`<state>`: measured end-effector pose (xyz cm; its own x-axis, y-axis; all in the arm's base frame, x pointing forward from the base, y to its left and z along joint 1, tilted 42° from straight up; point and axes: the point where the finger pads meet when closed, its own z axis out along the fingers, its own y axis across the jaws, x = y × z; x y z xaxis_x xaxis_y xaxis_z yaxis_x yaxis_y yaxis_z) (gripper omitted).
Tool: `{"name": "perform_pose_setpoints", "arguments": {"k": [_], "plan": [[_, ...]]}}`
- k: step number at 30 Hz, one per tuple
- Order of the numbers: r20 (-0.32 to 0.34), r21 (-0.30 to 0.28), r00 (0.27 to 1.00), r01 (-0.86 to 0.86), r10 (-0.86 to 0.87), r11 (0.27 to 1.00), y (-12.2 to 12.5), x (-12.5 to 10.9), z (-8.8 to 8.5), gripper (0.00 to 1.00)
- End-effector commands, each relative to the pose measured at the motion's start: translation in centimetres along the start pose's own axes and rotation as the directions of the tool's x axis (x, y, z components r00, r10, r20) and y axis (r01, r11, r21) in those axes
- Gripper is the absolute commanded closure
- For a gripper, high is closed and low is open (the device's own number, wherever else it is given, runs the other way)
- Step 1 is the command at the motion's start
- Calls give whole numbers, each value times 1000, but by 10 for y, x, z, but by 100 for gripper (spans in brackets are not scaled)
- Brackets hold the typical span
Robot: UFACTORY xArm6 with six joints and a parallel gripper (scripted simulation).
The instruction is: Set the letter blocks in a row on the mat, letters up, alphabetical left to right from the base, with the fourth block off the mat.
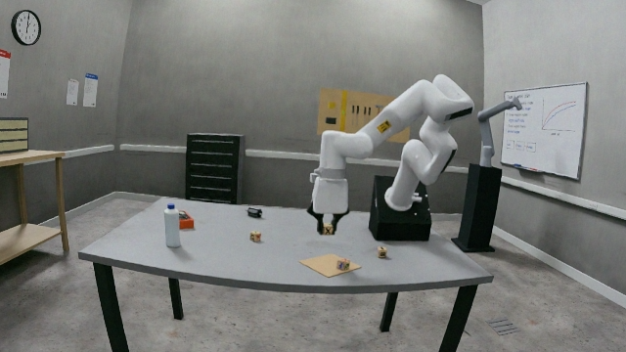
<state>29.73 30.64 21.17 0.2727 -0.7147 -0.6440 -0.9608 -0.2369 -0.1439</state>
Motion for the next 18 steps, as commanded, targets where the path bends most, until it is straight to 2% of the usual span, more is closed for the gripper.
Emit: {"name": "perform_pose_setpoints", "arguments": {"k": [1, 5, 7, 10, 18], "plan": [[9, 7, 990, 139, -139, 990, 3, -3, -1, 72], [9, 8, 968, 251, -251, 968, 6, -5, -1, 72], [9, 8, 968, 251, -251, 968, 6, -5, -1, 72], [8, 10, 930, 367, -367, 930, 10, -7, -1, 72], [7, 12, 839, 544, -544, 839, 16, -10, -1, 72]]}}
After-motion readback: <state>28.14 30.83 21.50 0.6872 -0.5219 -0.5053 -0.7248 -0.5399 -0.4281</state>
